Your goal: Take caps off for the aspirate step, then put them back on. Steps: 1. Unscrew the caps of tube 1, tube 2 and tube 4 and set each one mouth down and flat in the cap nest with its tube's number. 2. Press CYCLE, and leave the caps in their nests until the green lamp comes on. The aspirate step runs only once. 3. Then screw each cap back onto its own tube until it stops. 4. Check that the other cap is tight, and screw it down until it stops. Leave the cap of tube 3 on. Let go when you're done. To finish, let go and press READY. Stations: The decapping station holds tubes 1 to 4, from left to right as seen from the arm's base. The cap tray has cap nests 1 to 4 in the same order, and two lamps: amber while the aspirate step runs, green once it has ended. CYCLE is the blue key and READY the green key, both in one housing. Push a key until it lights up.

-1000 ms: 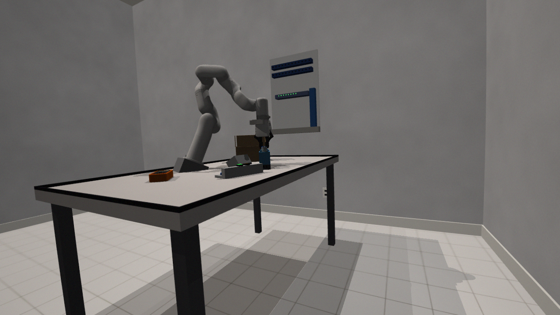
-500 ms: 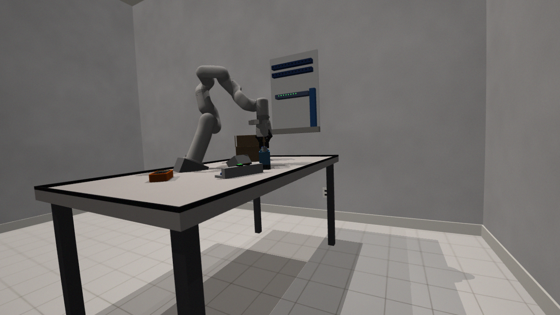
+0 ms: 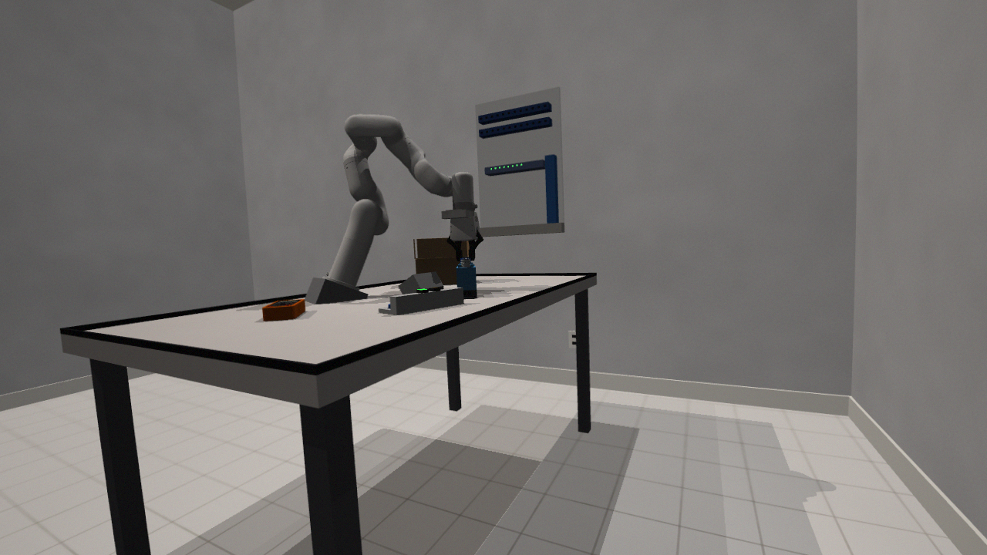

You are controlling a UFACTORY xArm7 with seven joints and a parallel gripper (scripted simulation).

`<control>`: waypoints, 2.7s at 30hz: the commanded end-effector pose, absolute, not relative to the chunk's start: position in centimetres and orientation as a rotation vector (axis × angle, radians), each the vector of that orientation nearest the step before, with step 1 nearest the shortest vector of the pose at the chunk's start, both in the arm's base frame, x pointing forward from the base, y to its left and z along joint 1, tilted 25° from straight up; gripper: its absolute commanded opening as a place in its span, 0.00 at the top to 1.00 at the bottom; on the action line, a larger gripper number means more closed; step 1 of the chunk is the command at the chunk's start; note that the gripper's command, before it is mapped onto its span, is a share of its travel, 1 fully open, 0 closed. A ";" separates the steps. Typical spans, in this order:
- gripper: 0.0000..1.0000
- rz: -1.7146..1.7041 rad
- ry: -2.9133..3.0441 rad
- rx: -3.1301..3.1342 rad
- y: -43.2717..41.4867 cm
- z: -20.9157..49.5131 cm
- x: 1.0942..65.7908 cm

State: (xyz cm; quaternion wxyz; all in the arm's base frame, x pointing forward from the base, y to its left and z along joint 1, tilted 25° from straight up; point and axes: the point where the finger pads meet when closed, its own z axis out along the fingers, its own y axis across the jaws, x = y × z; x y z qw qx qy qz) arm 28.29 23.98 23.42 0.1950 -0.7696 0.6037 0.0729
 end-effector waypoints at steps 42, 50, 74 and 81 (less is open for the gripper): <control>1.00 -0.144 0.103 -2.711 24.0 23.6 28.4; 1.00 -0.055 0.505 -2.658 24.0 23.6 28.4; 1.00 0.241 1.733 -2.109 24.0 23.5 28.4; 1.00 0.316 2.017 -1.869 24.0 23.5 28.4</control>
